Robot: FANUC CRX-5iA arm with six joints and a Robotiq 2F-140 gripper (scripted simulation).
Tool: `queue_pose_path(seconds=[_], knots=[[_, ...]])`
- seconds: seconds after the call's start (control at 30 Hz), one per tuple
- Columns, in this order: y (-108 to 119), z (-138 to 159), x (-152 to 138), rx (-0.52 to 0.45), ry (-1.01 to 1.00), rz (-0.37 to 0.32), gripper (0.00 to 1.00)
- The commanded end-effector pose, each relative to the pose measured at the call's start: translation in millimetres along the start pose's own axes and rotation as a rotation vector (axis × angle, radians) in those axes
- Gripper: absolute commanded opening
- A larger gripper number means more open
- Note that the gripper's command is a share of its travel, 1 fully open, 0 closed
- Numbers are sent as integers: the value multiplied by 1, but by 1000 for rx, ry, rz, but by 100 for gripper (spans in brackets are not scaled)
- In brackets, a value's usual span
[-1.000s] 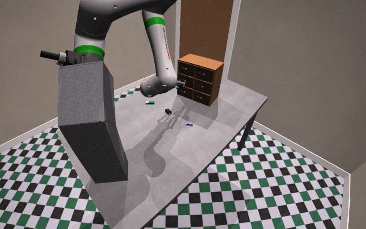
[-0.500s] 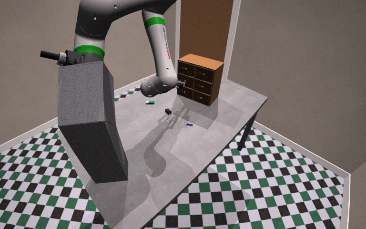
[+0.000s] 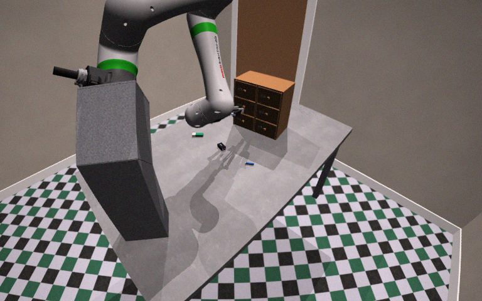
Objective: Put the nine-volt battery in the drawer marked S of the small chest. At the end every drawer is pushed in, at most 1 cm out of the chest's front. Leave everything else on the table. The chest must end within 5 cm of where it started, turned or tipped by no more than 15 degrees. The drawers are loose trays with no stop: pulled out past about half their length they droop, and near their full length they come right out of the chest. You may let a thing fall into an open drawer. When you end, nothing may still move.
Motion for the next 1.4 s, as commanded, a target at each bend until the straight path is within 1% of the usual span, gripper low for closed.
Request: queue_pose_path(seconds=[0.0,0.83,1.37], knots=[[0,0,0,0,0,0,20],[-30,11,-2,0,0,0,20],[-32,12,-2,0,0,0,20]])
Point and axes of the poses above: the point where the finger pads meet when closed, its own y axis back along the fingers, its own x axis across the jaws, z = x × y, the point moved 4 cm from there along y, back along the fingers, and after that the axes turned 11 degrees about y, right-handed, at the moved point
